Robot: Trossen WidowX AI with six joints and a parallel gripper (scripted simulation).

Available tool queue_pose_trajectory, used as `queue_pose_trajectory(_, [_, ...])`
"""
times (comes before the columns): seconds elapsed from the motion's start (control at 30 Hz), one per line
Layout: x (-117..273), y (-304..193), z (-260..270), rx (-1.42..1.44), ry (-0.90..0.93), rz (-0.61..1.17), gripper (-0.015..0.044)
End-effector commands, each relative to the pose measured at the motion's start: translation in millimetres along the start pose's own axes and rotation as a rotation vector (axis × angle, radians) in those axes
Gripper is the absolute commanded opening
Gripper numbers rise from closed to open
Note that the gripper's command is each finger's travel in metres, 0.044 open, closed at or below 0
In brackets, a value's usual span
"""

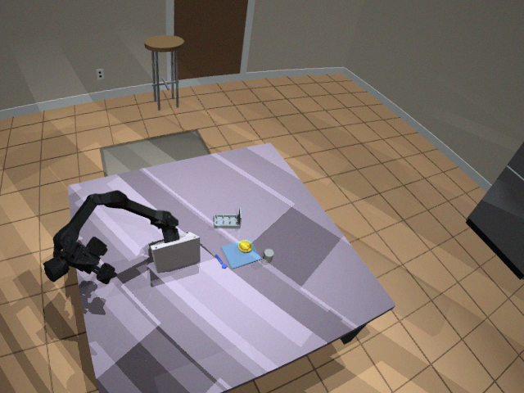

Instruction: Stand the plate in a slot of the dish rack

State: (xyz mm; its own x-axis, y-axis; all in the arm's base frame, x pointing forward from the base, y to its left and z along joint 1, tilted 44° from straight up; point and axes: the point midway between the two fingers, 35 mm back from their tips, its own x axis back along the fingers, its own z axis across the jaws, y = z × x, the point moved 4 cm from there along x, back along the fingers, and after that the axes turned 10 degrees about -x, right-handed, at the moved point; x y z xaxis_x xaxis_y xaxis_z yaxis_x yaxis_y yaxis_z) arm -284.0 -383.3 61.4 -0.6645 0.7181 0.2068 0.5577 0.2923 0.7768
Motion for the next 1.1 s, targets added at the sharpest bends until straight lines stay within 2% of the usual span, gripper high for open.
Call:
queue_pose_trajectory(0.0, [0, 0, 0, -0.001, 0.002, 0.002, 0.04])
queue_pose_trajectory(0.13, [-3, -3, 1, -0.023, 0.04, 0.039, 0.04])
queue_pose_trajectory(0.47, [-79, 22, 24, -0.149, 0.257, 0.028, 0.04])
queue_pose_trajectory(0.8, [-166, 74, 59, -0.306, 0.516, 0.029, 0.04])
queue_pose_trajectory(1.07, [-228, 125, 105, -0.389, 0.749, 0.098, 0.04])
